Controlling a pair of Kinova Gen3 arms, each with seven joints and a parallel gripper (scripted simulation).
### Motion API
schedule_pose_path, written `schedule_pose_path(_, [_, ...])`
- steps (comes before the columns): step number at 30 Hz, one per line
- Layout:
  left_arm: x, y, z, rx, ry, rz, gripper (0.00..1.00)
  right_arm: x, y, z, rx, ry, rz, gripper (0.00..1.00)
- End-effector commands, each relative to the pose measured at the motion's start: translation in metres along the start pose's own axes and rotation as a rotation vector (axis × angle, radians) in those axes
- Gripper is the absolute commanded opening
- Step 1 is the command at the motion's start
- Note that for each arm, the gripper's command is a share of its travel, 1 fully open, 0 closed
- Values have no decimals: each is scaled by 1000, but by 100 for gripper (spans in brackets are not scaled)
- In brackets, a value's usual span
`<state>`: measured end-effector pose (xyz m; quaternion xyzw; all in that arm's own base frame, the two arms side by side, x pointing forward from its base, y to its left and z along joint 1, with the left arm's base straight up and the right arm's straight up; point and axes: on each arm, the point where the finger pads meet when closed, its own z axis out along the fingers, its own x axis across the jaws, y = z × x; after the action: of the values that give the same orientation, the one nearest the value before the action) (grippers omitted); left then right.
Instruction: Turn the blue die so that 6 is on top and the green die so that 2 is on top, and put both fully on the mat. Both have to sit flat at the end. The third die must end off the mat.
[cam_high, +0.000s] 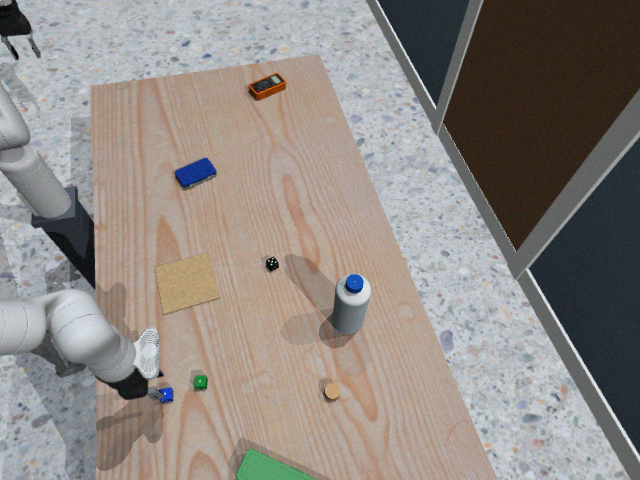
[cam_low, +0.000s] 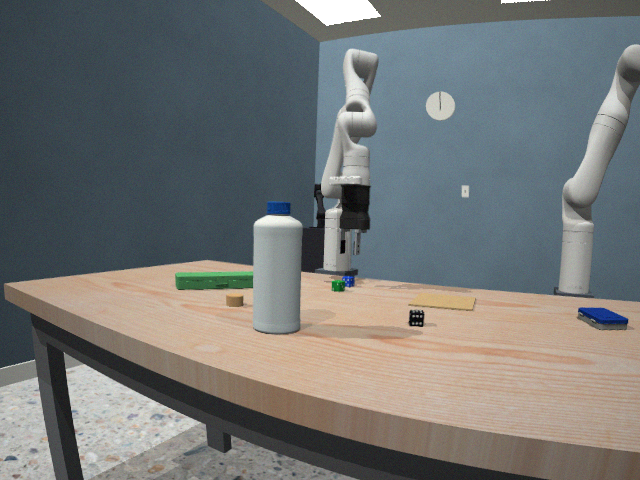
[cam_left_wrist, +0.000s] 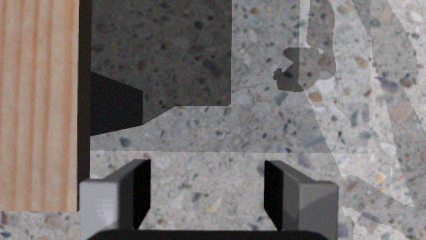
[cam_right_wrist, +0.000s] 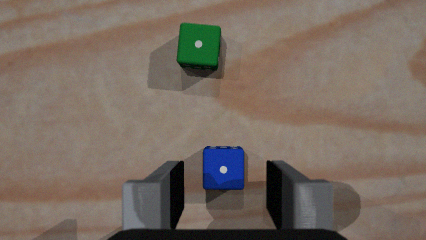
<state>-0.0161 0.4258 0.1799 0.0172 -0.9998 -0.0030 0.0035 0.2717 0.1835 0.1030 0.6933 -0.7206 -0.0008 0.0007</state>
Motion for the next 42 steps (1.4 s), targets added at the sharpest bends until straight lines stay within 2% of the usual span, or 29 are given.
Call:
schedule_pose_path(1, [-2, -1, 0, 6, -7, 2, 100, 0, 0, 1, 2, 0, 7, 79])
schedule_pose_path(26, [-2, -1, 0, 6, -7, 2, 100, 0, 0, 2, 2, 0, 7, 79])
schedule_pose_path(42, [-2, -1, 0, 6, -7, 2, 100, 0, 0, 13, 2, 0, 7, 79])
